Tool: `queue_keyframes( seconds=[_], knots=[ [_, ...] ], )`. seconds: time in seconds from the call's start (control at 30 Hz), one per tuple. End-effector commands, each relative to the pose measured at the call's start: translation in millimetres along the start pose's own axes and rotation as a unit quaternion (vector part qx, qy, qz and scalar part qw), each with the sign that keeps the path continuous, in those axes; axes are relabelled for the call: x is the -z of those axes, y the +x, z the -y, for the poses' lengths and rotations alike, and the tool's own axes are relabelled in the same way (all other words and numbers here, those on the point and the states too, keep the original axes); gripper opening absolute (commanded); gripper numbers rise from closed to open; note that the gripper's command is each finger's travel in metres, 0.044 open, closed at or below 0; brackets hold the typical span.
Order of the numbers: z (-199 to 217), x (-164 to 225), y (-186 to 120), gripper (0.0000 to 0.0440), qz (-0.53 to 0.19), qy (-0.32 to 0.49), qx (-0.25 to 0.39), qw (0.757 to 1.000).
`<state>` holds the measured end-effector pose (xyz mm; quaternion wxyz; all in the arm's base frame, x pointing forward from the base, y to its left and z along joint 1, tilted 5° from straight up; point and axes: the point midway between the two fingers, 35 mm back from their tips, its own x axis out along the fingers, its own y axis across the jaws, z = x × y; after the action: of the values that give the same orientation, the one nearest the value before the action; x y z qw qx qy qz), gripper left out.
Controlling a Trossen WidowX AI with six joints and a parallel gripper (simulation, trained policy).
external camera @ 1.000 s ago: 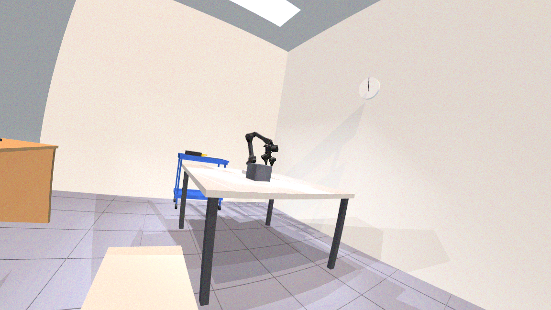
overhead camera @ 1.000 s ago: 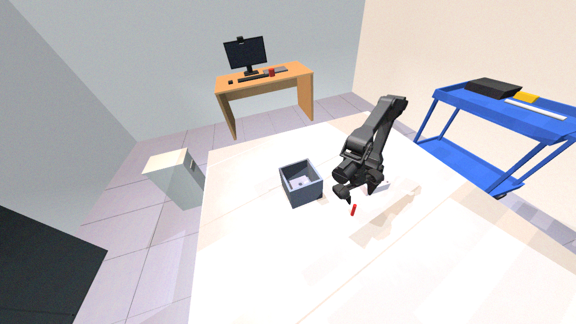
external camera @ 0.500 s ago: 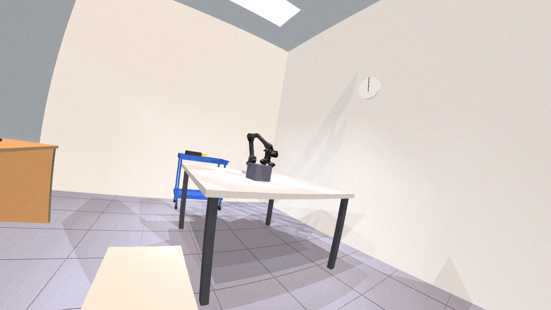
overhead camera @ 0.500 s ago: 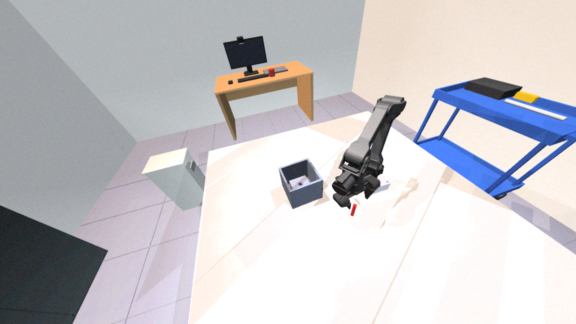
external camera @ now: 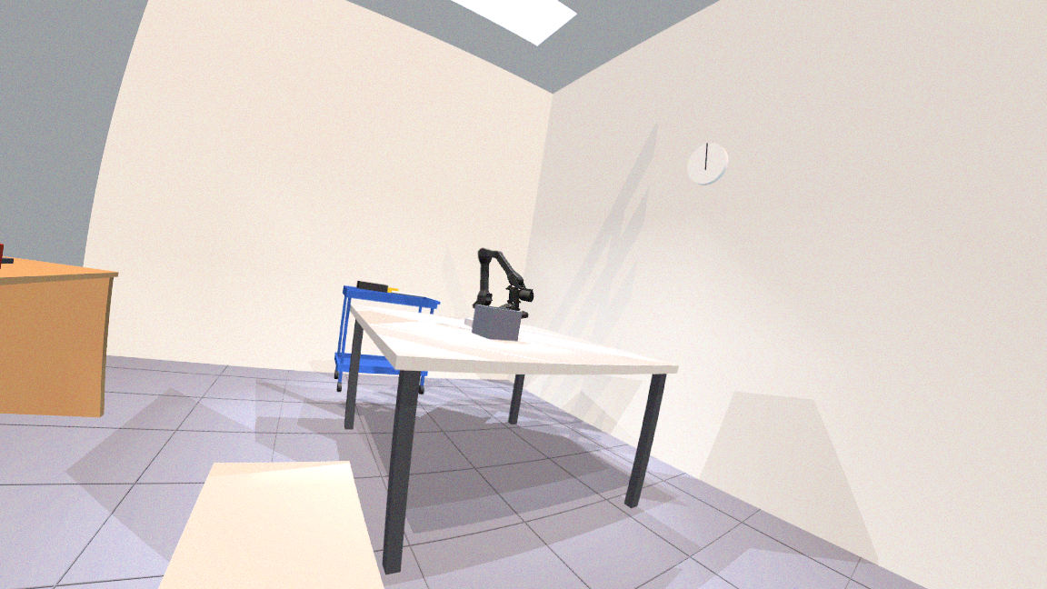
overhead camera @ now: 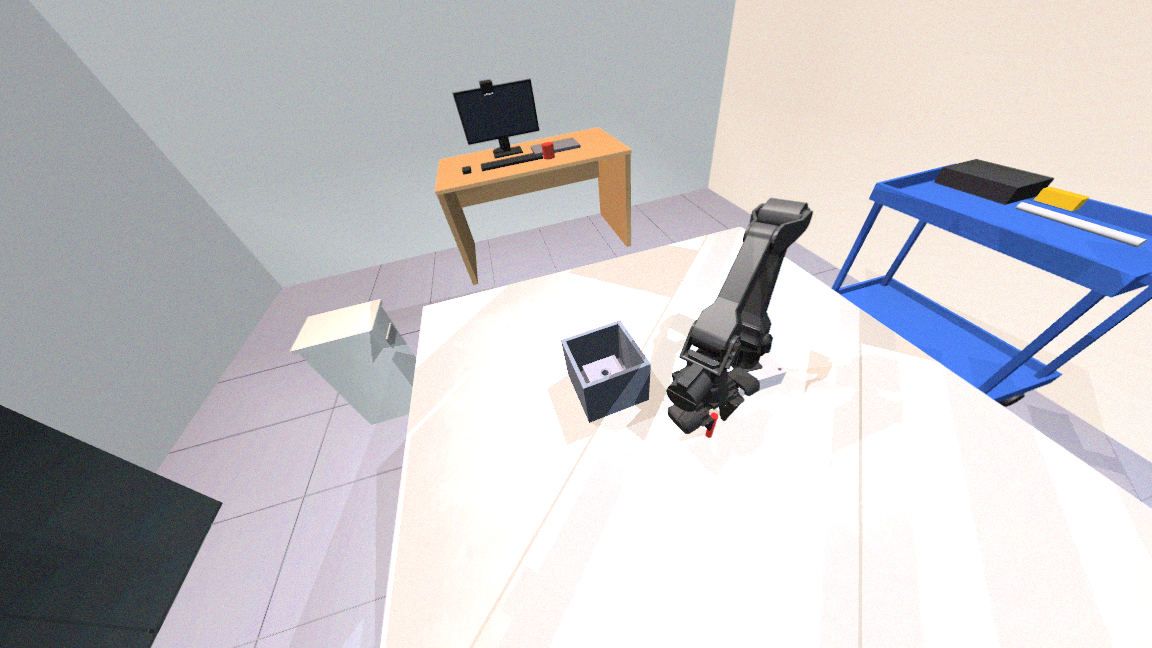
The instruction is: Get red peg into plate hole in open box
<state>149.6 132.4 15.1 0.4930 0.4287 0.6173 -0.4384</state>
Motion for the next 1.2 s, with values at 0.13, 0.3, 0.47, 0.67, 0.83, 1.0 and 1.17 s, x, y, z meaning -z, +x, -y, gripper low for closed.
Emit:
queue_keyframes(
  seconds=[0.13, 0.3, 0.47, 0.67, 0.83, 1.0, 1.17],
  knots=[
    [-4.3, 3.1, 8.4, 0.0022, -0.003, -0.025, -0.002, 1.000],
    [-7.3, 6.7, -0.3, 0.0012, -0.018, -0.017, -0.016, 1.000],
    [-10.2, 11.2, -11.8, 0.0001, -0.033, -0.013, -0.032, 0.999],
    [-15.0, 16.3, -28.6, 0.0000, -0.050, -0.014, -0.057, 0.997],
    [-20.1, 20.0, -46.6, 0.0000, -0.062, -0.020, -0.080, 0.995],
    [-25.7, 21.6, -68.5, 0.0000, -0.069, -0.030, -0.106, 0.991],
    [-31.3, 19.5, -91.7, 0.0000, -0.067, -0.042, -0.134, 0.988]
  ],
)
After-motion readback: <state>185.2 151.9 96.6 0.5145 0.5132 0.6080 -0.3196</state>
